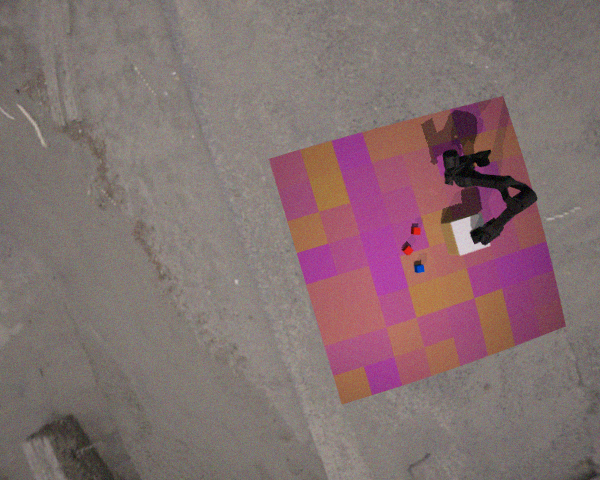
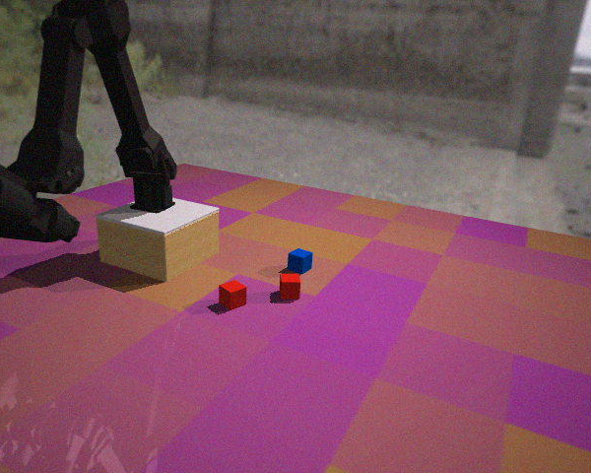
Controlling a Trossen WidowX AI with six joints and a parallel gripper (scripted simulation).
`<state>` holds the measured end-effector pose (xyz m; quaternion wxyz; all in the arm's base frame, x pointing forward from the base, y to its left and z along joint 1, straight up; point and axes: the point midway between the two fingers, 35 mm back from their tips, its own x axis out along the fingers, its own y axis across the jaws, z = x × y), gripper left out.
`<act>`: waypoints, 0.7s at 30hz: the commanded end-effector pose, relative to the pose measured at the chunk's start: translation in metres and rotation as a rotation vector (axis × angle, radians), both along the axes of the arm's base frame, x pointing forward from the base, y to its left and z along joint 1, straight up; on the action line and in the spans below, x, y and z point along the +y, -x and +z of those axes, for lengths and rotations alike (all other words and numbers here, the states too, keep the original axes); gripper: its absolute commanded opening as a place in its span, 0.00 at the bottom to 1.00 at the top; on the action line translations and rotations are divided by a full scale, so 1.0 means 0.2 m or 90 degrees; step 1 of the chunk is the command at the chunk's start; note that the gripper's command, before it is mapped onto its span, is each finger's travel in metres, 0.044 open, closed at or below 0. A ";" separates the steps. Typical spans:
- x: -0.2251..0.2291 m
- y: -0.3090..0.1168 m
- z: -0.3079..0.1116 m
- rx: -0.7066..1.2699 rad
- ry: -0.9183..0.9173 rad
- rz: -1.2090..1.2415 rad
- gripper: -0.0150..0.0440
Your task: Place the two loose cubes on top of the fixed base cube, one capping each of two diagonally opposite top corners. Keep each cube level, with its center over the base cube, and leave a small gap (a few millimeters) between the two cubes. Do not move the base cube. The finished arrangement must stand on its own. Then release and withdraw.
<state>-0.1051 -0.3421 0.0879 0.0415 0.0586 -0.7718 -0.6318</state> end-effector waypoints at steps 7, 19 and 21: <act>-0.07 -0.13 -0.03 -0.011 -0.227 0.093 0.70; -0.16 -0.45 -0.10 0.059 -0.709 0.333 0.70; -0.16 -0.51 -0.11 0.085 -0.786 0.376 0.70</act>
